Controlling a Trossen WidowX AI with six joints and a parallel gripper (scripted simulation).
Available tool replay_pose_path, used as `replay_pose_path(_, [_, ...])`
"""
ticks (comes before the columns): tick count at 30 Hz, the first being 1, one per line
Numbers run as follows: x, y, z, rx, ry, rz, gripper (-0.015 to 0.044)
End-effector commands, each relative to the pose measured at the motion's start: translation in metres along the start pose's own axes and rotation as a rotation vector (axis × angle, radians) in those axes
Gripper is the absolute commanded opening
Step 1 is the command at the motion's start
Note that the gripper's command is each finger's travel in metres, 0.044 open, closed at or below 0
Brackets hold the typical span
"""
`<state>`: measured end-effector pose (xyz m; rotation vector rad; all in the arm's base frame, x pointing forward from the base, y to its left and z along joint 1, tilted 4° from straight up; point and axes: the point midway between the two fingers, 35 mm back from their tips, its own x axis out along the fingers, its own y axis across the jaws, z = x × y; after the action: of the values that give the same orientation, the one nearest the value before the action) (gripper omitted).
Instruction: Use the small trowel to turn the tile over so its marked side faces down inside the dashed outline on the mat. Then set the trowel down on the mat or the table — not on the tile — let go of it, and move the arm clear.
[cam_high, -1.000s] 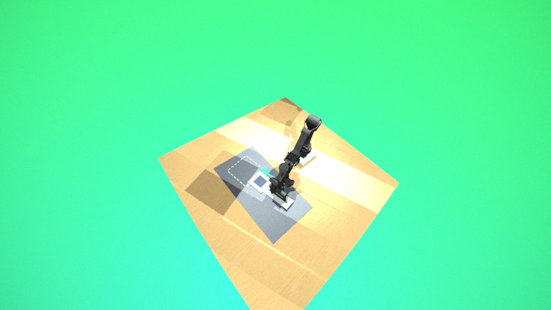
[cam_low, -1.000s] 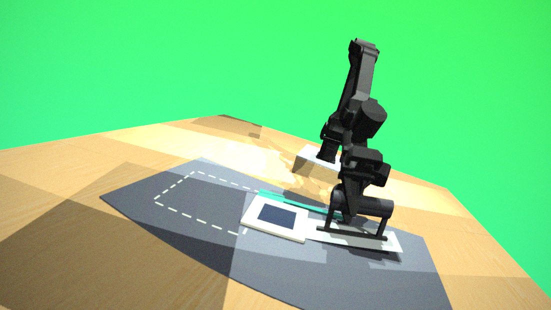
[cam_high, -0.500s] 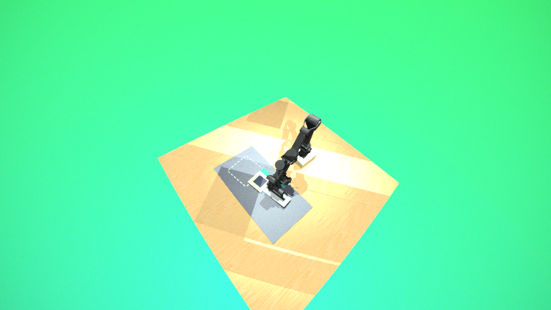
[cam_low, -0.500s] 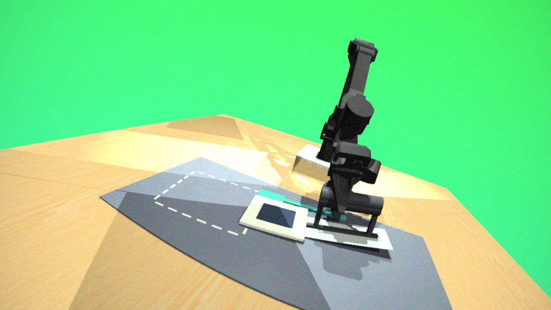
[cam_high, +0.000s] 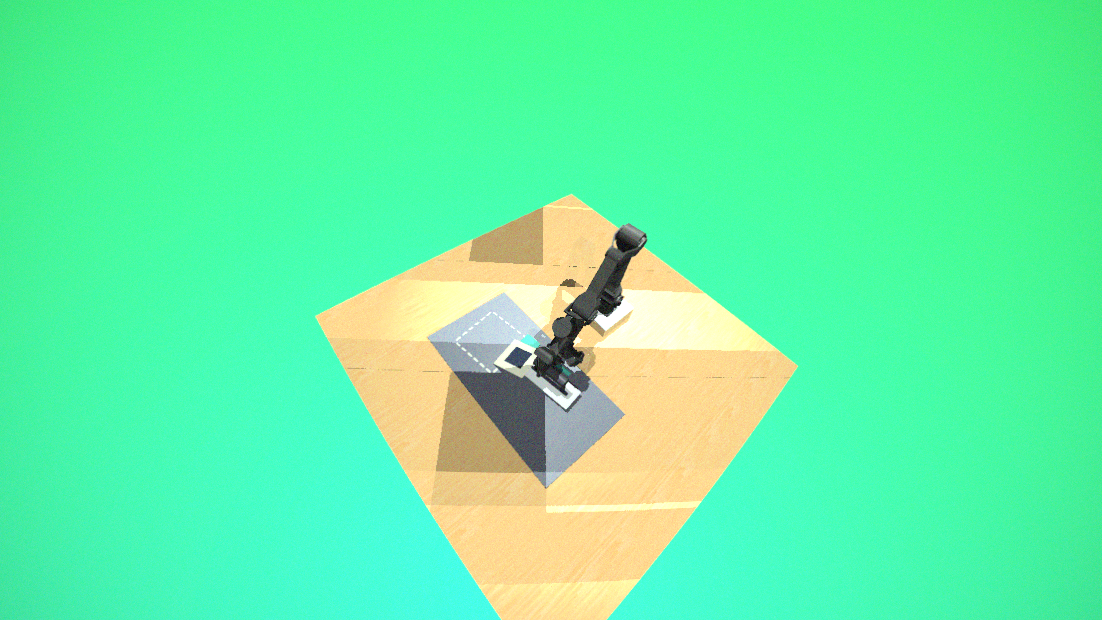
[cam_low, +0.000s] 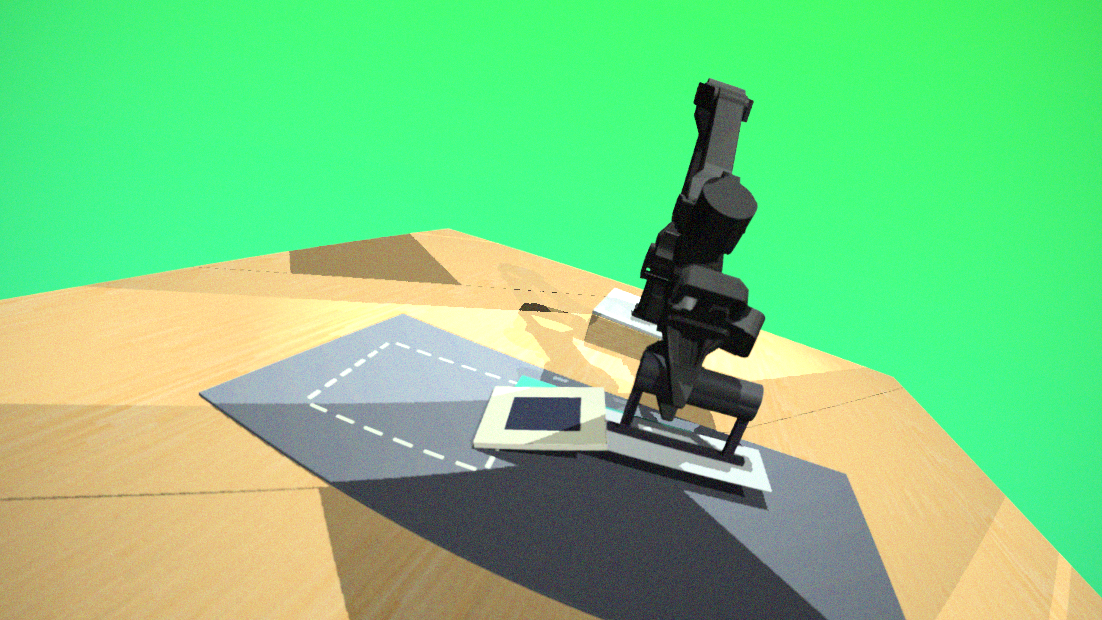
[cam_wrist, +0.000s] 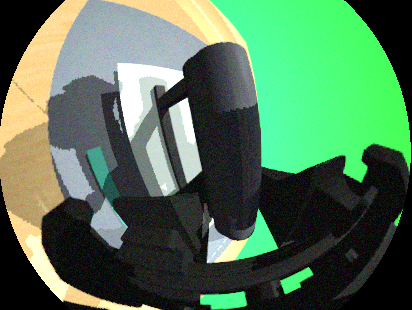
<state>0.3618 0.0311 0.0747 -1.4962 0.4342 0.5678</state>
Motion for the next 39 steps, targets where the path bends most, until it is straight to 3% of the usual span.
replay_pose_path(1, [-0.010, -0.020, -0.008, -0.009, 0.009, -0.032, 0.0000])
replay_pose_path(30, [-0.029, -0.042, -0.095, -0.016, 0.014, -0.032, 0.0000])
replay_pose_path(39, [-0.029, -0.042, -0.095, -0.017, 0.014, -0.031, 0.0000])
